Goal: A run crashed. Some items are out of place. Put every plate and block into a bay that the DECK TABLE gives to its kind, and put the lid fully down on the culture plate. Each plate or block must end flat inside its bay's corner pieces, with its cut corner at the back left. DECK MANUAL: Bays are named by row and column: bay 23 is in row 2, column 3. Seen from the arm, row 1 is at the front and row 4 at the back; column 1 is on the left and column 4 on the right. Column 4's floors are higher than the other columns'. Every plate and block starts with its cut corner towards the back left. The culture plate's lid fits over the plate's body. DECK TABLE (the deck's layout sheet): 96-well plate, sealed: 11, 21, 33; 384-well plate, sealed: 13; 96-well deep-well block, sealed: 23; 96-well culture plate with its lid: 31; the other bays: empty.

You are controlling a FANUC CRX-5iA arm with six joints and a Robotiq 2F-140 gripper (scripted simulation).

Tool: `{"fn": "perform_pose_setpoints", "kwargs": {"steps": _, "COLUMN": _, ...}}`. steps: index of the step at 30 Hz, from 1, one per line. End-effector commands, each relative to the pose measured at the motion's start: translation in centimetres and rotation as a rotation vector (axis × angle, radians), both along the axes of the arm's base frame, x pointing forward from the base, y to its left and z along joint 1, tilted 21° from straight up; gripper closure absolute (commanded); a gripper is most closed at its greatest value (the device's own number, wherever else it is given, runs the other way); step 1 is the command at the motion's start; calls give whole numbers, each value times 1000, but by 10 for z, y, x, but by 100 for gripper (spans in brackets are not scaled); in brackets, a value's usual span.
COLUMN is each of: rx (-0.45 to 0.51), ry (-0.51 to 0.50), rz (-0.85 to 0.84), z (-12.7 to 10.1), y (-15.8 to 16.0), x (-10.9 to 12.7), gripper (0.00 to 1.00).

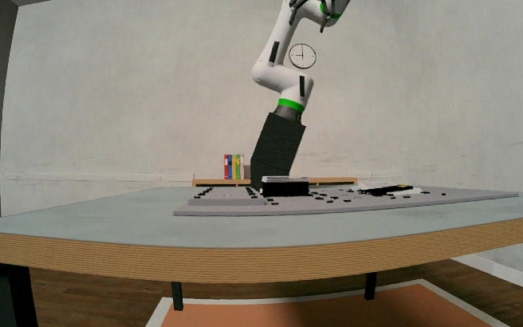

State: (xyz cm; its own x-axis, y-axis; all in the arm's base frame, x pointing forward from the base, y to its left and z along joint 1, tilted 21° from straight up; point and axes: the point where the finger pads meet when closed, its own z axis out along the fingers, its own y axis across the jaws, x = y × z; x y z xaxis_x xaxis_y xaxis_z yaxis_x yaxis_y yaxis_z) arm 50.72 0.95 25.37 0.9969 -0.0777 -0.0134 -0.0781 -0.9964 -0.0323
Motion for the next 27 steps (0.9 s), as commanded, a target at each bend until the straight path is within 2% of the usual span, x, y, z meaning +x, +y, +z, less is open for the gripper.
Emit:
{"fn": "perform_pose_setpoints", "kwargs": {"steps": 1, "rx": 1, "ry": -1, "rz": -4, "z": -13, "y": 7, "x": 6, "gripper": 30}}
{"fn": "perform_pose_setpoints", "kwargs": {"steps": 4, "rx": 34, "ry": 15, "rz": -90, "z": -26, "y": 14, "x": 10, "gripper": 30}}
{"fn": "perform_pose_setpoints", "kwargs": {"steps": 8, "rx": 34, "ry": 15, "rz": -90, "z": -43, "y": 23, "x": 16, "gripper": 30}}
{"fn": "perform_pose_setpoints", "kwargs": {"steps": 10, "rx": 34, "ry": 15, "rz": -90, "z": -43, "y": 23, "x": 16, "gripper": 30}}
{"fn": "perform_pose_setpoints", "kwargs": {"steps": 13, "rx": 66, "ry": 33, "rz": -180, "z": -56, "y": 29, "x": 19, "gripper": 30}}
{"fn": "perform_pose_setpoints", "kwargs": {"steps": 18, "rx": 66, "ry": 33, "rz": -180, "z": -78, "y": 40, "x": 25, "gripper": 30}}
{"fn": "perform_pose_setpoints", "kwargs": {"steps": 21, "rx": 96, "ry": 54, "rz": -273, "z": -91, "y": 47, "x": 28, "gripper": 30}}
{"fn": "perform_pose_setpoints", "kwargs": {"steps": 25, "rx": 96, "ry": 54, "rz": -274, "z": -109, "y": 55, "x": 32, "gripper": 30}}
{"fn": "perform_pose_setpoints", "kwargs": {"steps": 27, "rx": 96, "ry": 54, "rz": -274, "z": -109, "y": 55, "x": 32, "gripper": 30}}
